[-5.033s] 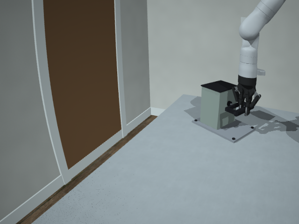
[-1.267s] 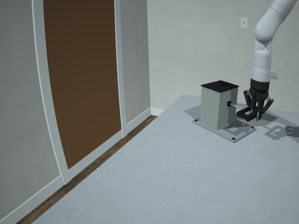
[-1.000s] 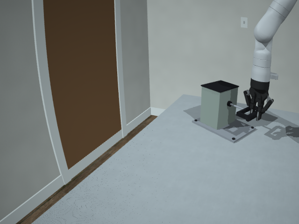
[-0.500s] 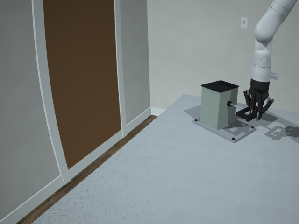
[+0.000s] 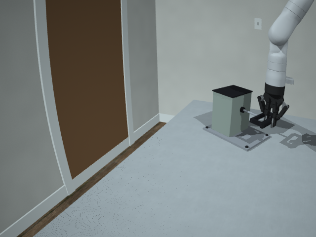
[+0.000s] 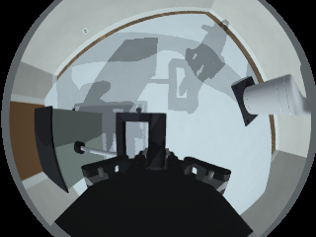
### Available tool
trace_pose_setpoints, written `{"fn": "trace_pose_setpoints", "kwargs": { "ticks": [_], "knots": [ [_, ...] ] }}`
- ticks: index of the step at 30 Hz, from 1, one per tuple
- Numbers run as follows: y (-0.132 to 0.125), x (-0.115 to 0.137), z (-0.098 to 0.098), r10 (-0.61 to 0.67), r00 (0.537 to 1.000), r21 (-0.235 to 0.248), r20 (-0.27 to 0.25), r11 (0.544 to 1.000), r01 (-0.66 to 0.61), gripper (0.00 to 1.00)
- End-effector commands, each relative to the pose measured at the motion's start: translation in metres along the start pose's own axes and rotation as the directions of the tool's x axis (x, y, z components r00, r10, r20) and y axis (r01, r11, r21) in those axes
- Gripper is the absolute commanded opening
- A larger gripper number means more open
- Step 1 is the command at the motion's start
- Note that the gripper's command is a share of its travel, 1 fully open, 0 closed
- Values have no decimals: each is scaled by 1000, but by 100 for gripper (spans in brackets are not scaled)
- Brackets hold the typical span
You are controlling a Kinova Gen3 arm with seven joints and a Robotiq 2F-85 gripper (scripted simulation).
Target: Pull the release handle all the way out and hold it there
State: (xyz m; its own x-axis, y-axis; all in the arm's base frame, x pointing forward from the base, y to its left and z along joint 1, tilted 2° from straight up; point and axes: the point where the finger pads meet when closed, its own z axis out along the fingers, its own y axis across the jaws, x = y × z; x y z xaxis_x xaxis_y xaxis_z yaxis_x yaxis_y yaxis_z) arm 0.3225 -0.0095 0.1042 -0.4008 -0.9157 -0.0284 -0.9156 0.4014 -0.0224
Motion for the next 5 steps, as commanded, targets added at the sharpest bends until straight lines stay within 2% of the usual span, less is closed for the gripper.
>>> {"fn": "trace_pose_setpoints", "kwargs": {
  "ticks": [1,5],
  "knots": [
    [12,0,1,2,1000,-20,-3,1000,-2,0],
    [12,0,1,2,1000,-20,-3,1000,-2,0]
  ]
}}
